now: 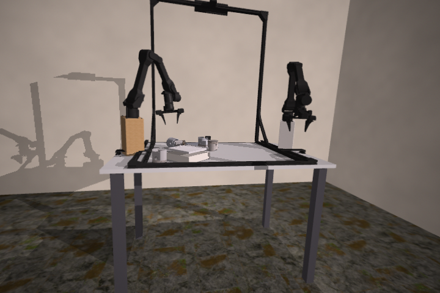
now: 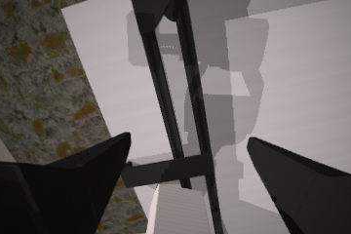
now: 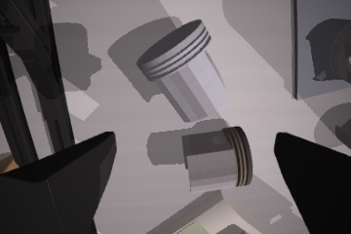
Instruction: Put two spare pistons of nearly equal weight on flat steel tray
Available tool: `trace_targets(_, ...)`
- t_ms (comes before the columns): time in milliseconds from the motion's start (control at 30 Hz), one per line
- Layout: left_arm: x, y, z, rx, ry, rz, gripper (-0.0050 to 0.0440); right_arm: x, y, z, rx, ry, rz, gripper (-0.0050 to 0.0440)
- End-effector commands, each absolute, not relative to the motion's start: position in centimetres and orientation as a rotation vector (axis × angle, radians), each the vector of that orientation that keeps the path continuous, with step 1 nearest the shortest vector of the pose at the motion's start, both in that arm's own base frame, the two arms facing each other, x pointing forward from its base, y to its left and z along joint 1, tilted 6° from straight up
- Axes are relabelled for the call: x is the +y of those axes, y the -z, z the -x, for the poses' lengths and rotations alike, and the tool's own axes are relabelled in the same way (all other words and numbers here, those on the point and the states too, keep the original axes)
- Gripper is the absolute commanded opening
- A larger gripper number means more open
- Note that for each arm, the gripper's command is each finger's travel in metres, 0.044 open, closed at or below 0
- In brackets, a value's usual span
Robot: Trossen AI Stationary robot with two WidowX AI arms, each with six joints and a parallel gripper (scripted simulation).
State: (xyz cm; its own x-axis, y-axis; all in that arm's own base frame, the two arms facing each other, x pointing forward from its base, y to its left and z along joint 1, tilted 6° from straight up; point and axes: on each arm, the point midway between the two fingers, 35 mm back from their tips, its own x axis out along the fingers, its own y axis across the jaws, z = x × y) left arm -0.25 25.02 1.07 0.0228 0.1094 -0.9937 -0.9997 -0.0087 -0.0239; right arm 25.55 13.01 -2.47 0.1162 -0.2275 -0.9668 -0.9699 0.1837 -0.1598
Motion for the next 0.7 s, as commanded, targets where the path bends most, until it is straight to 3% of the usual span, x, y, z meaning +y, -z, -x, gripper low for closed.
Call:
trace_targets(0, 25.03, -1.08, 0.23, 1.106, -1.248, 1.146, 0.0440, 12.88, 2.56, -25.34, 1.312, -0.910, 1.370, 0.0378)
trace_targets(667, 25.03, -1.08, 0.23, 1.106, -1.248, 1.146, 0.0440, 12.85, 2.56, -25.33, 1.093, -1.191, 1.777, 0.0378)
